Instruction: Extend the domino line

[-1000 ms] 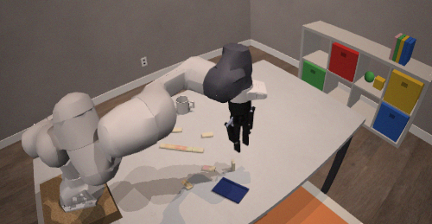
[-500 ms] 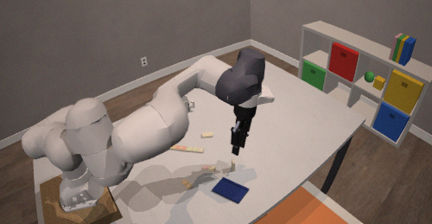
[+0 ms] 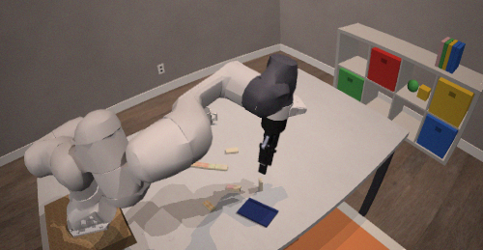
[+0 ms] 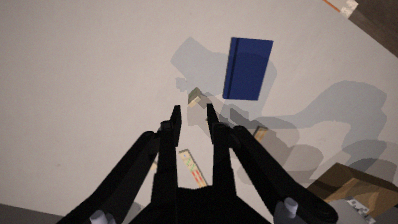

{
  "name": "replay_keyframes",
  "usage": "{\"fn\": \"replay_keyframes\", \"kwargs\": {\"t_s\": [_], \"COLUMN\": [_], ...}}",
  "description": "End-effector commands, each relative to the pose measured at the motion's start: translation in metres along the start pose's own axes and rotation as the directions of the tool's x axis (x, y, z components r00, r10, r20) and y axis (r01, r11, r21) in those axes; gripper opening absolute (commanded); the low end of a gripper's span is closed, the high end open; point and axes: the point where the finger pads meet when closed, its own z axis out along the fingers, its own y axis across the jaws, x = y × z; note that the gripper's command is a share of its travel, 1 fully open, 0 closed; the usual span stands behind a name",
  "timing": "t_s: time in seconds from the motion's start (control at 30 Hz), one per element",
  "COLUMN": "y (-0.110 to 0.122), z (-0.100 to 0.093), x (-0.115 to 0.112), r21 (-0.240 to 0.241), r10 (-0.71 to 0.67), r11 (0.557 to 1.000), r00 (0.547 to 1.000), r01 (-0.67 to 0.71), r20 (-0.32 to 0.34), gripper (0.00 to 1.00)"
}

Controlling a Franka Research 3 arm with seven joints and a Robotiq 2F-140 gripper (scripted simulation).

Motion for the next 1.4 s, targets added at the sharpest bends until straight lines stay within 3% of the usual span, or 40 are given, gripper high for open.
{"fn": "replay_keyframes", "kwargs": {"t_s": [0.0, 0.57, 0.6, 0.77, 0.83, 0.97, 1.27, 1.33, 1.37], "y": [-0.001, -0.001, 0.001, 0.0, -0.001, -0.005, -0.015, -0.015, -0.016], "z": [-0.001, -0.001, 0.0, 0.0, 0.001, 0.003, 0.01, 0.01, 0.011], "x": [-0.001, -0.001, 0.0, 0.0, 0.0, -0.001, 0.0, 0.0, 0.001], "r21": [-0.001, -0.001, -0.002, -0.002, -0.002, 0.004, 0.01, 0.01, 0.013], "r10": [-0.026, -0.026, -0.018, 0.017, 0.09, 0.335, 0.543, 0.543, 0.6], "r11": [1.0, 1.0, 1.0, 1.0, 0.996, 0.942, 0.84, 0.84, 0.8], "r00": [1.0, 1.0, 1.0, 1.0, 0.996, 0.942, 0.84, 0.84, 0.8], "r01": [0.026, 0.026, 0.018, -0.017, -0.09, -0.335, -0.543, -0.543, -0.6], "r20": [0.004, 0.004, 0.0, -0.002, -0.006, -0.02, -0.023, -0.023, -0.021], "gripper": [0.33, 0.33, 0.1, 0.1, 0.1, 0.1, 0.1, 0.1, 0.1]}}
